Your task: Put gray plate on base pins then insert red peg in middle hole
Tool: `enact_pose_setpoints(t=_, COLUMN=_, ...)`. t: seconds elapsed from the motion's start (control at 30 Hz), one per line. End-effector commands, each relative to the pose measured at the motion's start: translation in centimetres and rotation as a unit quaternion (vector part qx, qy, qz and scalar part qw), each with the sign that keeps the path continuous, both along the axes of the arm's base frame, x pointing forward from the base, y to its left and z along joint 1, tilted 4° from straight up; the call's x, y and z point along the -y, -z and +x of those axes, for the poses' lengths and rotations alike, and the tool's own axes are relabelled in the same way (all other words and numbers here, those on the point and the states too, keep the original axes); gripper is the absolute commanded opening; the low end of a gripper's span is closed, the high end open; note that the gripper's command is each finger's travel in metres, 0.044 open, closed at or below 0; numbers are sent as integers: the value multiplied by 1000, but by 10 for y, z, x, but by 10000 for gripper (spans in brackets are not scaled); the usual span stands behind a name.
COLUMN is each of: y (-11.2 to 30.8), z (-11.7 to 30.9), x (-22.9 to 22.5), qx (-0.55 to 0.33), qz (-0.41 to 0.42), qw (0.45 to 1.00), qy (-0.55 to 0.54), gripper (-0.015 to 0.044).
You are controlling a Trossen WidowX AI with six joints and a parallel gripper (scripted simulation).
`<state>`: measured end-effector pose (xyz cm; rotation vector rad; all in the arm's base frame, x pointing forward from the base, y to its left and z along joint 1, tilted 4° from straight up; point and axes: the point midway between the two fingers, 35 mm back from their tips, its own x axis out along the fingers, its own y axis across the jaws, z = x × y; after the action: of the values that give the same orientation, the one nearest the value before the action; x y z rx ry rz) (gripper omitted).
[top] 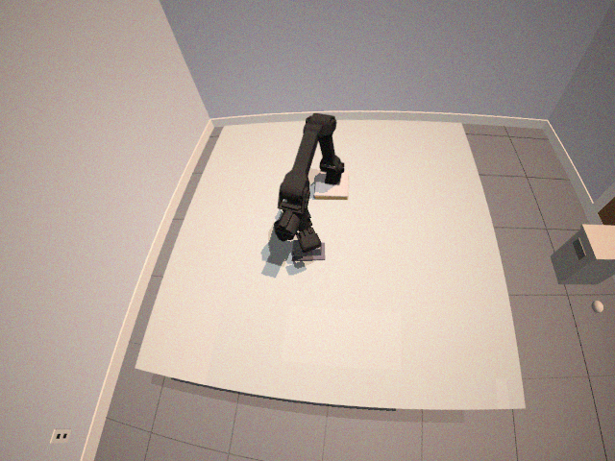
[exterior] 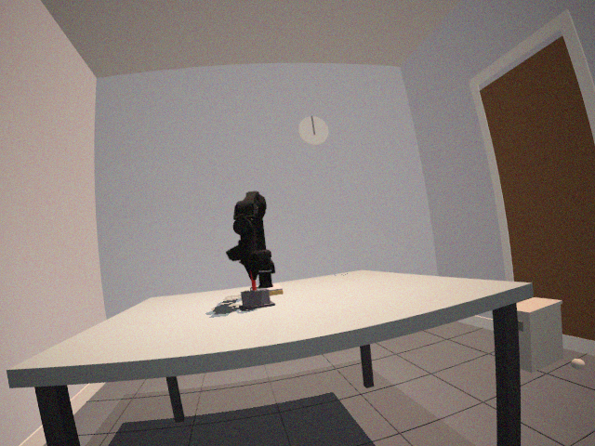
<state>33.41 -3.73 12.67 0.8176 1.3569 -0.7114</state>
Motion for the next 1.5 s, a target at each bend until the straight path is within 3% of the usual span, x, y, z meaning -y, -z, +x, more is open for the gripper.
enact_pose_setpoints(t=0.0, y=0, z=0, x=0, qx=0, qz=0, qw=1000, qy=0, gripper=0)
enact_pose_setpoints(t=0.23, y=0, z=0, x=0, qx=0, qz=0, qw=1000, qy=0, gripper=0)
enact_pose_setpoints(t=0.43, y=0, z=0, x=0, qx=0, qz=0, qw=1000, qy=0, gripper=150)
enact_pose_setpoints(t=1.47, y=-15, z=-1, x=3, qx=-1, qz=3, qw=1000, qy=-2, gripper=150)
